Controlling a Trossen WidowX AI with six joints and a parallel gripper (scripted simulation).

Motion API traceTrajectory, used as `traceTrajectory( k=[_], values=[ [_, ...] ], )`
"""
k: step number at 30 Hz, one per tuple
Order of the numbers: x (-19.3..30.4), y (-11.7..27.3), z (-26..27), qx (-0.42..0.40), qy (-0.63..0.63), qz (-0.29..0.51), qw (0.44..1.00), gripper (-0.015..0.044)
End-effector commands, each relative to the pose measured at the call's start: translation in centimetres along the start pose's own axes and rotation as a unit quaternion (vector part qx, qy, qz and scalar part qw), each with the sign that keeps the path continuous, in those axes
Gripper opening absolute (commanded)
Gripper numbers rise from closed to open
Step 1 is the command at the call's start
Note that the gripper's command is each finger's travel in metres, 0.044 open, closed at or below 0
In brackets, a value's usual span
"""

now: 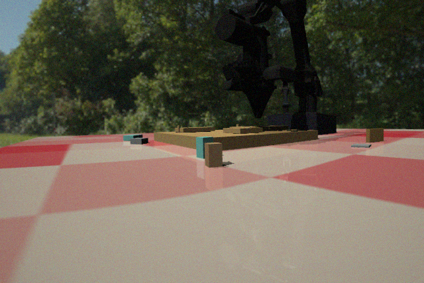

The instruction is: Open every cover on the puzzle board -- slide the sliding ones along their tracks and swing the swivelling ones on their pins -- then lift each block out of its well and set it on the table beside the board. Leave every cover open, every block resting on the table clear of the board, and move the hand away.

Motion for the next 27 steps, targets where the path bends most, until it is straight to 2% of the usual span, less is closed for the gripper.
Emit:
traceTrajectory(
  k=[1, 27],
  values=[
    [0.1, -0.6, 0.0, 0.002, -0.003, 0.003, 1.000, 0.0000],
    [0.2, -2.9, -0.1, 0.002, -0.003, 0.003, 1.000, 0.0000]
  ],
)
Point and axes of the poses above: the point midway between the two fingers, 35 mm back from their tips, its own y axis back along the fingers, its own z axis across the jaws, x = y × z, the point moved 9 cm from there along y, back along the fingers, and after that the axes turned 5 degrees about y, right-handed, at the moved point
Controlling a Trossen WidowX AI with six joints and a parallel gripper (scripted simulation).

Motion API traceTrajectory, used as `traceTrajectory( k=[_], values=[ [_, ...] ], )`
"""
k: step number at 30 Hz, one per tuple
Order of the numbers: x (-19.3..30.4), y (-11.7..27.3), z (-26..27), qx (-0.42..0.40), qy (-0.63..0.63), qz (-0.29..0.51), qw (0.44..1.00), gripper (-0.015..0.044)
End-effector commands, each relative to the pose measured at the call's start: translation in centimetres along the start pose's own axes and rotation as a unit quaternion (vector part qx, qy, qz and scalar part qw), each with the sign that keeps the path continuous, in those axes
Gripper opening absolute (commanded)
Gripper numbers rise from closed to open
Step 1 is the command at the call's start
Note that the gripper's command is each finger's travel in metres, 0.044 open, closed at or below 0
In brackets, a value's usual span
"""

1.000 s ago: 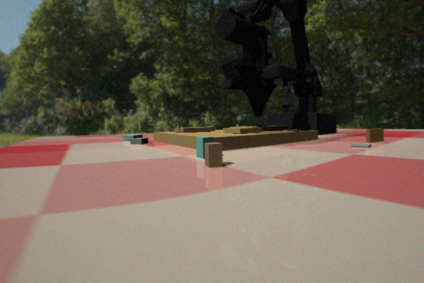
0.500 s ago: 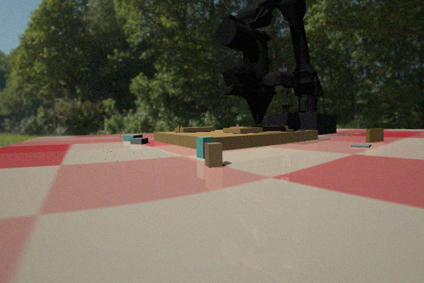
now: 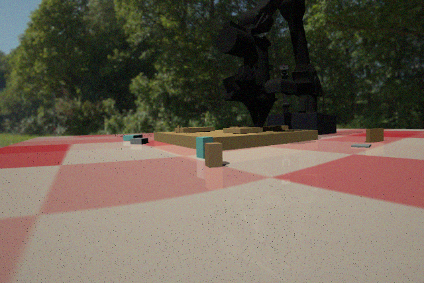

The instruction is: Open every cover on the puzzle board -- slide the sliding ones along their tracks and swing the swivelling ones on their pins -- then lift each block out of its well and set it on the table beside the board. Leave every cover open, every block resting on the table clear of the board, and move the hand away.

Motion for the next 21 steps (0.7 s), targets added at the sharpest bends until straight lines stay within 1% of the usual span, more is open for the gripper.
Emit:
traceTrajectory(
  k=[1, 21],
  values=[
    [0.0, -0.2, 0.0, 0.002, -0.002, 0.001, 1.000, 0.0000],
    [-2.0, -0.1, -0.1, 0.002, -0.002, 0.000, 1.000, 0.0000]
  ],
)
Point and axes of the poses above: the point midway between the two fingers, 35 mm back from their tips, its own y axis back along the fingers, its own z axis across the jaws, x = y × z, the point moved 9 cm from there along y, back along the fingers, and after that the axes turned 5 degrees about y, right-handed, at the moved point
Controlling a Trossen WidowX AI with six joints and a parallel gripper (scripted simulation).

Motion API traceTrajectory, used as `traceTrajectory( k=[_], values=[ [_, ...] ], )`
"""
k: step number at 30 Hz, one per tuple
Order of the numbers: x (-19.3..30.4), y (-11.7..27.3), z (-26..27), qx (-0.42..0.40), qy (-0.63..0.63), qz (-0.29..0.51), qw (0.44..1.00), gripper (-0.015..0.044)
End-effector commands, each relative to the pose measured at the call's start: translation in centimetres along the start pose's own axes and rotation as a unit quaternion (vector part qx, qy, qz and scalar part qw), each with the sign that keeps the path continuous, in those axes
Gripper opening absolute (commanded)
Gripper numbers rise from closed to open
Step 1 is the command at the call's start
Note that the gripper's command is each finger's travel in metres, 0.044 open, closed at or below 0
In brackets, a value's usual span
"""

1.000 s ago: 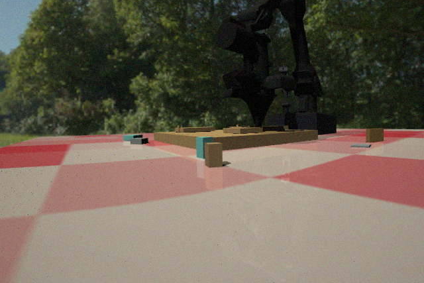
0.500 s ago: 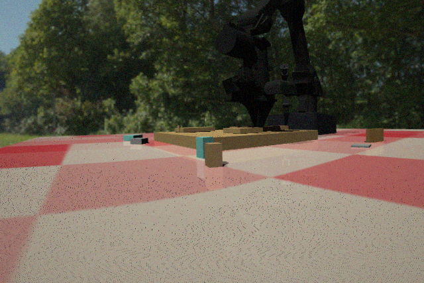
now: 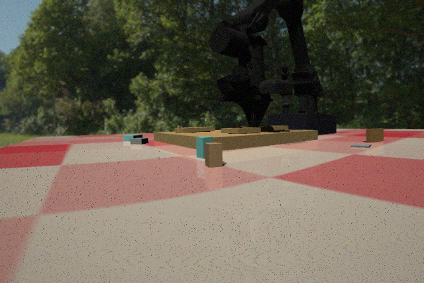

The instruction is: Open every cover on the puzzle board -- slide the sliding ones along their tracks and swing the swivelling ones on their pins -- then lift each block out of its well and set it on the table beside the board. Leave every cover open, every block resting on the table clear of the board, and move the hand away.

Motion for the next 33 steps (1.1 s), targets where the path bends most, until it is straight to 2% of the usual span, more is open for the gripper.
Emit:
traceTrajectory(
  k=[1, 33],
  values=[
    [-0.6, 0.1, 0.0, 0.002, 0.002, -0.003, 1.000, 0.0000],
    [-3.8, 0.2, -0.3, 0.002, 0.002, -0.005, 1.000, 0.0000]
  ],
)
Point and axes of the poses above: the point midway between the two fingers, 35 mm back from their tips, its own y axis back along the fingers, its own z axis across the jaws, x = y × z, the point moved 9 cm from there along y, back along the fingers, and after that the axes turned 5 degrees about y, right-handed, at the moved point
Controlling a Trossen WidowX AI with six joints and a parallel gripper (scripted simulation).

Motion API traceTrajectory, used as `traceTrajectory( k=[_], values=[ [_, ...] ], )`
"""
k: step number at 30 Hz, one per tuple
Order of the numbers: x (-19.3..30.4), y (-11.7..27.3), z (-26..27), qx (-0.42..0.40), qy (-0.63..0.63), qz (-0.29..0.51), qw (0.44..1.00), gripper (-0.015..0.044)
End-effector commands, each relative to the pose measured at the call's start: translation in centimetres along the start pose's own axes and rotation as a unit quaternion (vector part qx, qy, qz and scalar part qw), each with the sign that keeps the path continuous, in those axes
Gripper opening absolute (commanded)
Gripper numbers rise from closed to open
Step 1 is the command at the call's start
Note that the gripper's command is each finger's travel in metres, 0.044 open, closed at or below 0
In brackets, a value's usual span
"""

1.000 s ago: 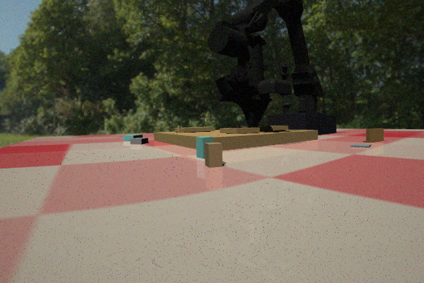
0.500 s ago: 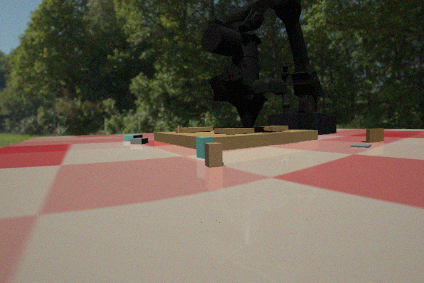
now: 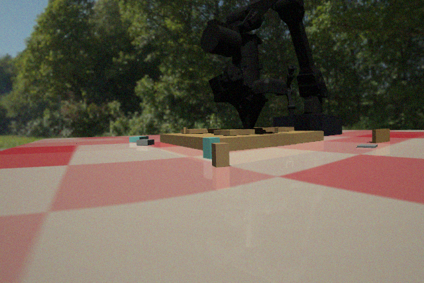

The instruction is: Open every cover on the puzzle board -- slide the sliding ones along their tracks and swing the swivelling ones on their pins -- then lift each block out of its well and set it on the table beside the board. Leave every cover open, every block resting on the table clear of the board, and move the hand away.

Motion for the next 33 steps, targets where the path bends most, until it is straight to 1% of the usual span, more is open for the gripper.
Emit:
traceTrajectory(
  k=[1, 33],
  values=[
    [-0.6, 0.1, 0.0, 0.001, 0.003, -0.003, 1.000, 0.0000],
    [-3.4, 0.4, -0.4, 0.002, 0.003, -0.005, 1.000, 0.0000]
  ],
)
Point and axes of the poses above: the point midway between the two fingers, 35 mm back from their tips, its own y axis back along the fingers, its own z axis across the jaws, x = y × z, the point moved 9 cm from there along y, back along the fingers, and after that the axes turned 5 degrees about y, right-handed, at the moved point
